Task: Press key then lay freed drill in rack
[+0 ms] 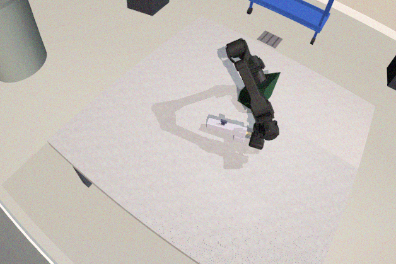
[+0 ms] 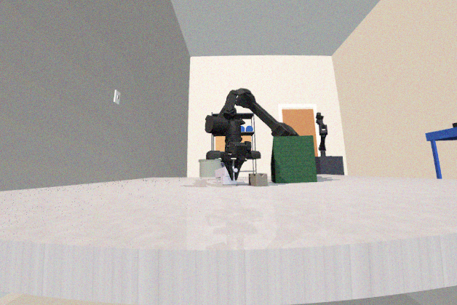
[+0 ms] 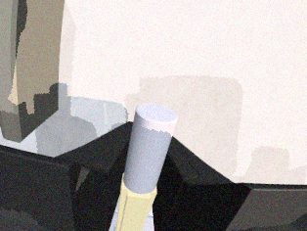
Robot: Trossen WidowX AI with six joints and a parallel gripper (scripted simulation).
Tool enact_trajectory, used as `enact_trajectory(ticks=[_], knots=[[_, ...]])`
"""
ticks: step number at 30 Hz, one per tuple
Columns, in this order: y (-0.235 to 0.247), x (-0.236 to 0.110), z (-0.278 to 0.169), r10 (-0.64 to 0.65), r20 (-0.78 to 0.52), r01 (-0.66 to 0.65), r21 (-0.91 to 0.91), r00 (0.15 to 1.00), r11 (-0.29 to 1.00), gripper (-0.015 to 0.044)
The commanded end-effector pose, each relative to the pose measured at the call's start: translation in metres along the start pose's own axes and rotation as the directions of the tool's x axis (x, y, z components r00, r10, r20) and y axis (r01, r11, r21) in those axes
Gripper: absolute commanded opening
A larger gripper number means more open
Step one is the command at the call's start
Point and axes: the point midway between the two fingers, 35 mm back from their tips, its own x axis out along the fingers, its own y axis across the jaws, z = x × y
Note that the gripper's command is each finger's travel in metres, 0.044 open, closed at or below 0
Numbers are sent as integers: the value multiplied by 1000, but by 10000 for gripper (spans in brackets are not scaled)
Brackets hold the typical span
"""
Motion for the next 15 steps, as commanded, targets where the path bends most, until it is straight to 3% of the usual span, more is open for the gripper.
enact_trajectory(ticks=[1, 15], knots=[[1, -1, -1, 1, -1, -1, 3, 1000, 1000, 0], [0, -2, 11, 1, 0, -1, 3, 1000, 1000, 0]])
